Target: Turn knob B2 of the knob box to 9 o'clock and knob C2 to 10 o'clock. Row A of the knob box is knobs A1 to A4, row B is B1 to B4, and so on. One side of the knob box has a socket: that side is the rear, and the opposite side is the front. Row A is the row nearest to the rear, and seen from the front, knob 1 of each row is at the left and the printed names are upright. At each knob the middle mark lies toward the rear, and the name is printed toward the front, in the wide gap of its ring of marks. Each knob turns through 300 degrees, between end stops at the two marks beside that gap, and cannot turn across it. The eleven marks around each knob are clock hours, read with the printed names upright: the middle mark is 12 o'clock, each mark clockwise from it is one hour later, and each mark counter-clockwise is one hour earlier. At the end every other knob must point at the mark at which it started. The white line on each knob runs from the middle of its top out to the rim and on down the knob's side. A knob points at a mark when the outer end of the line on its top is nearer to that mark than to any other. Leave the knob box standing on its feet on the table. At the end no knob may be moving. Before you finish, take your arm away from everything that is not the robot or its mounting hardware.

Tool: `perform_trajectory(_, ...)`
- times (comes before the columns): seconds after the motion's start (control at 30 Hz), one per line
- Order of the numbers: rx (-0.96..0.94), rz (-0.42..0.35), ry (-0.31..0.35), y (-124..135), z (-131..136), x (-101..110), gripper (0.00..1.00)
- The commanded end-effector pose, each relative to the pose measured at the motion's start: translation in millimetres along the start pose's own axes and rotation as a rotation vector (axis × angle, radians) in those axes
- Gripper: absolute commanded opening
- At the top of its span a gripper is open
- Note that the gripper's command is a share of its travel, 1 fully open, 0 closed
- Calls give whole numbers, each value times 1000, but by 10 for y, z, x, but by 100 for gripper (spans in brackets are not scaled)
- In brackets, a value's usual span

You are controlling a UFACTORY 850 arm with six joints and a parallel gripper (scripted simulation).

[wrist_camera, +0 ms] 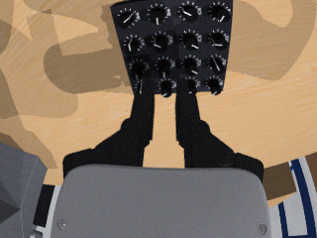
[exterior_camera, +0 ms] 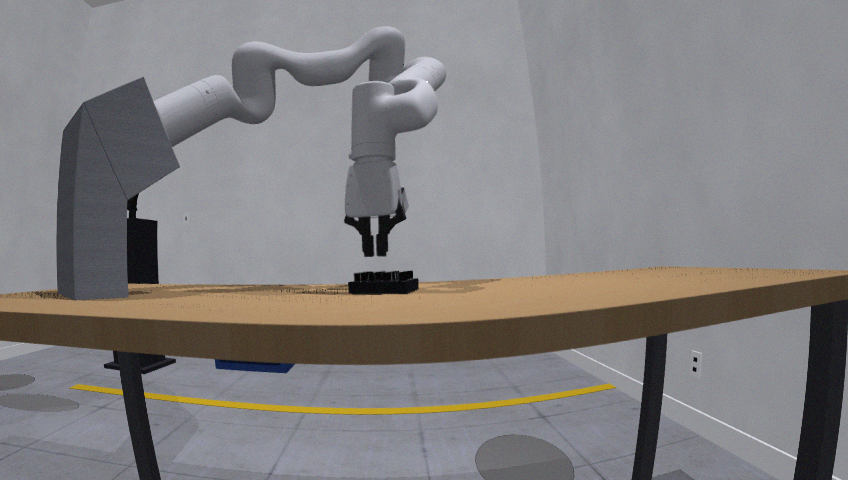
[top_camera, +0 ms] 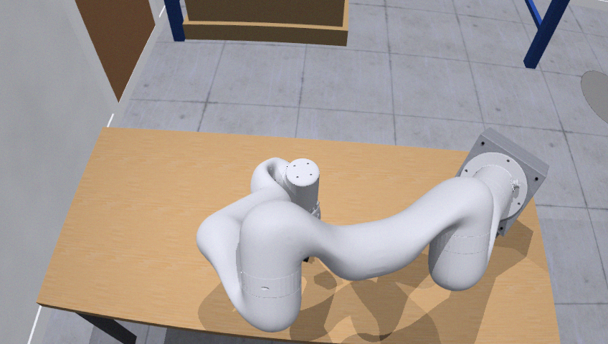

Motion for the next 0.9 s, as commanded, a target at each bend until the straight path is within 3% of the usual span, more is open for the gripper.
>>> perform_trajectory(0.0, -156, 0, -2, 3, 32, 22, 19)
perform_trajectory(0.1, -186, 0, -2, 3, 37, 26, 19)
perform_trajectory(0.87, -974, -1, -1, 16, 166, 125, 19)
Point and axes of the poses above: the point where the finger pads meet when closed, its own x axis back along the fingers, its own z axis across the jaws, y = z × x, the point moved 9 cm from there along x, back along the fingers, and after that the axes turned 11 degrees about x, right-handed, at the moved point
